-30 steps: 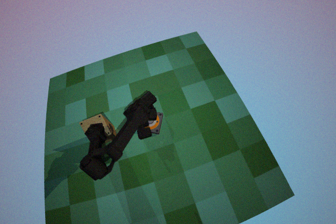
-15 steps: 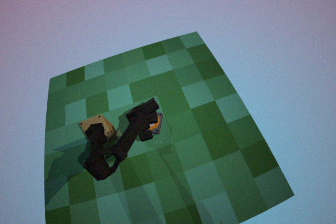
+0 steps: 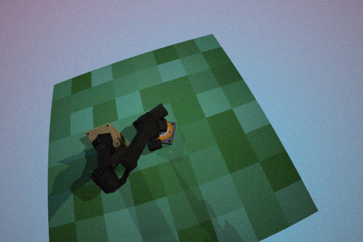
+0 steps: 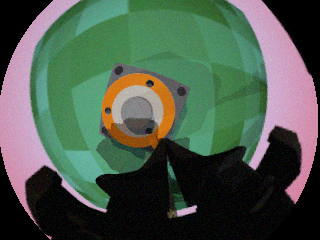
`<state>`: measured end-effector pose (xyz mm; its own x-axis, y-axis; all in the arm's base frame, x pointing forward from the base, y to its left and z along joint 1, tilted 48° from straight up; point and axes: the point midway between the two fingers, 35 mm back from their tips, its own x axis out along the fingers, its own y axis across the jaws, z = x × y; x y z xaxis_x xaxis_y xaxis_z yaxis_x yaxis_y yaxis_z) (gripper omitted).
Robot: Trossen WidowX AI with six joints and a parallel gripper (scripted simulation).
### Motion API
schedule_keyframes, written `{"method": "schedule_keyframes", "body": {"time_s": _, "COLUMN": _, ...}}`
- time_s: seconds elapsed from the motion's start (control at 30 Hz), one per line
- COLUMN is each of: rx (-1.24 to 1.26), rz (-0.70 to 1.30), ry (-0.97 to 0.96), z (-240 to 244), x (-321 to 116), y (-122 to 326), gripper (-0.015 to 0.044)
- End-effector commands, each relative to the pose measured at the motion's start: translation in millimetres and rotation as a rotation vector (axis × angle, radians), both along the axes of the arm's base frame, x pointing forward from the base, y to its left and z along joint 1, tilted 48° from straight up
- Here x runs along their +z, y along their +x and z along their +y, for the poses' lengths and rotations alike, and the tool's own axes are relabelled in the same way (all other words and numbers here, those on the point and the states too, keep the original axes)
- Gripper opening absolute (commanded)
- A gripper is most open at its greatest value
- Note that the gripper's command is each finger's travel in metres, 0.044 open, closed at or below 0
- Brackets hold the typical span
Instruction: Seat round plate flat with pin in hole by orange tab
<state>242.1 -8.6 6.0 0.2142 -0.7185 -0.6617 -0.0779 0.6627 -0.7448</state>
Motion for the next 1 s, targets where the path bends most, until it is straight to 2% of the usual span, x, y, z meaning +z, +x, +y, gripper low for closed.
{"method": "schedule_keyframes", "body": {"time_s": 0.0, "rx": -0.004, "rz": 0.018, "ry": 0.003, "z": 0, "x": -7, "y": -6, "gripper": 0.0}}
{"method": "schedule_keyframes", "body": {"time_s": 0.97, "rx": -0.004, "rz": 0.018, "ry": 0.004, "z": 11, "x": -21, "y": -11, "gripper": 0.0}}
